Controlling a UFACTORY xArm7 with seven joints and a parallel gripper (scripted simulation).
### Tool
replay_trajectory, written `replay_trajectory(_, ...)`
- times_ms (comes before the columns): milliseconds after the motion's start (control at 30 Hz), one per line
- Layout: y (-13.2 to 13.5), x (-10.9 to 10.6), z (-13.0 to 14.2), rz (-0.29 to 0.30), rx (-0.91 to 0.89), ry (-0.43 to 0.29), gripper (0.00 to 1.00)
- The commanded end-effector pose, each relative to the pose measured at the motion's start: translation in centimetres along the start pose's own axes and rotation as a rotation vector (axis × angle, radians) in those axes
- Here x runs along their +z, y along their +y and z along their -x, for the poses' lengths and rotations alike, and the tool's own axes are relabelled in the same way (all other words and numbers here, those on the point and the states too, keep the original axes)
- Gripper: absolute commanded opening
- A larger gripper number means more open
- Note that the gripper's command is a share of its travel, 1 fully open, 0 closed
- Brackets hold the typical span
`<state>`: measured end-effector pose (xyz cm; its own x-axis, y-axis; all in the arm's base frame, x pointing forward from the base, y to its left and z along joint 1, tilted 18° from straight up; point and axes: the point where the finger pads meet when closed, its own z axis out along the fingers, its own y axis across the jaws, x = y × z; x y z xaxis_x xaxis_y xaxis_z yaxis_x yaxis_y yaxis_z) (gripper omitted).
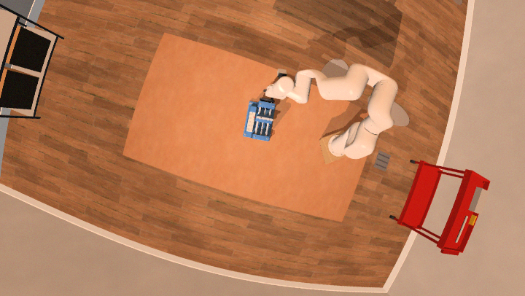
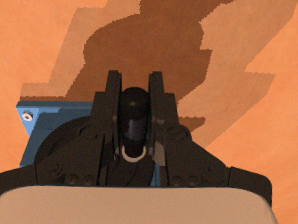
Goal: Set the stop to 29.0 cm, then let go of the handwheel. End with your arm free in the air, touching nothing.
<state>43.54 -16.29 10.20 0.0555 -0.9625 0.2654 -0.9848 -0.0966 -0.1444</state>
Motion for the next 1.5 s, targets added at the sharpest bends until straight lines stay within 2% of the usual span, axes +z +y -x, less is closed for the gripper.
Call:
replay_trajectory(0,-0.02,-0.04,-0.03,0.000,0.000,0.001,0.06)
replay_trajectory(767,-0.02,-0.04,-0.03,0.000,0.000,0.001,0.06)
replay_trajectory(800,-0.02,-0.04,-0.03,0.000,0.000,0.001,0.57)
replay_trajectory(1467,-0.02,-0.04,-0.03,0.000,0.000,0.001,0.57)
